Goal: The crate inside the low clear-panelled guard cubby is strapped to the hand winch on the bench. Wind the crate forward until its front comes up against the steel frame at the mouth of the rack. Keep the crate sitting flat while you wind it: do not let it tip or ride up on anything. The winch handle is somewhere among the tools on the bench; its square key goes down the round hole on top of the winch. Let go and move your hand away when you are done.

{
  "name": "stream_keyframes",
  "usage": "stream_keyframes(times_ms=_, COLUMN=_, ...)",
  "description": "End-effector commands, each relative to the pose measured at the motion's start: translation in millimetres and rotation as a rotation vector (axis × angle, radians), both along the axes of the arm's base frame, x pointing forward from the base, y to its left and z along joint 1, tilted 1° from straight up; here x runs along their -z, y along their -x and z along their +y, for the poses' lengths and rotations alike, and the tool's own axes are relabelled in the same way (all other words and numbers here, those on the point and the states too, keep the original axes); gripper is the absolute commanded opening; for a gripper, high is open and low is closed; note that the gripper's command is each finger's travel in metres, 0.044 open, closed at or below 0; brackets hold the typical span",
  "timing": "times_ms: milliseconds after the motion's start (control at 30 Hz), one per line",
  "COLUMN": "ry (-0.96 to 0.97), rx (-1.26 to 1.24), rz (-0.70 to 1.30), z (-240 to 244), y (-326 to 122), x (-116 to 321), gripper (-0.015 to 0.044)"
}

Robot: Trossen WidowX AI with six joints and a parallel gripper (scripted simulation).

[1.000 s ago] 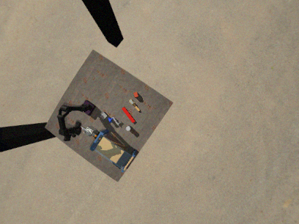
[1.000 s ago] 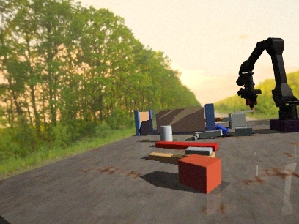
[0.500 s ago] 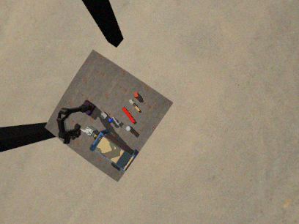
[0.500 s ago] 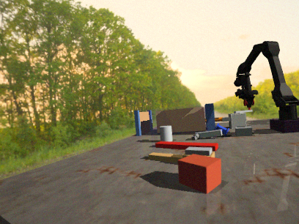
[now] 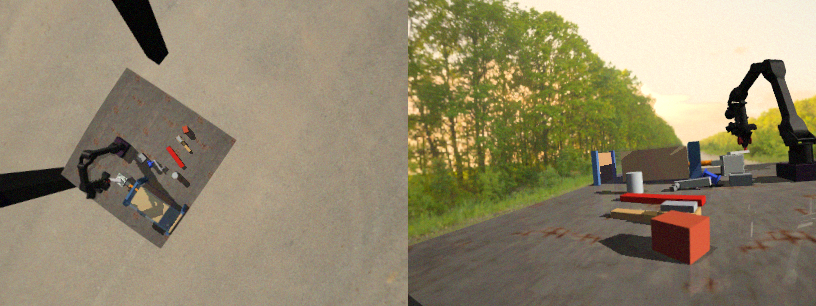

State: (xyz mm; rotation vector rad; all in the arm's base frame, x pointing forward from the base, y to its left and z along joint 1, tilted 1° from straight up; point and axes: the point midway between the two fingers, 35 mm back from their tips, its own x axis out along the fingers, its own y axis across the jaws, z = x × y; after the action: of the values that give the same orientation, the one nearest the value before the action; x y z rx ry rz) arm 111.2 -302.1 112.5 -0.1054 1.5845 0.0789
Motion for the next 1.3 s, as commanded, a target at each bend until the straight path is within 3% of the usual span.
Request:
stream_keyframes(times_ms=0, ry=0.031, rx=-0.004, rz=-0.018, z=-13.9, y=-11.8, x=-1.1, gripper=0.0000)
stream_keyframes(times_ms=1267, ry=0.033, rx=-0.004, rz=-0.022, z=-37.6, y=-56.2, x=-3.2, gripper=0.0000)
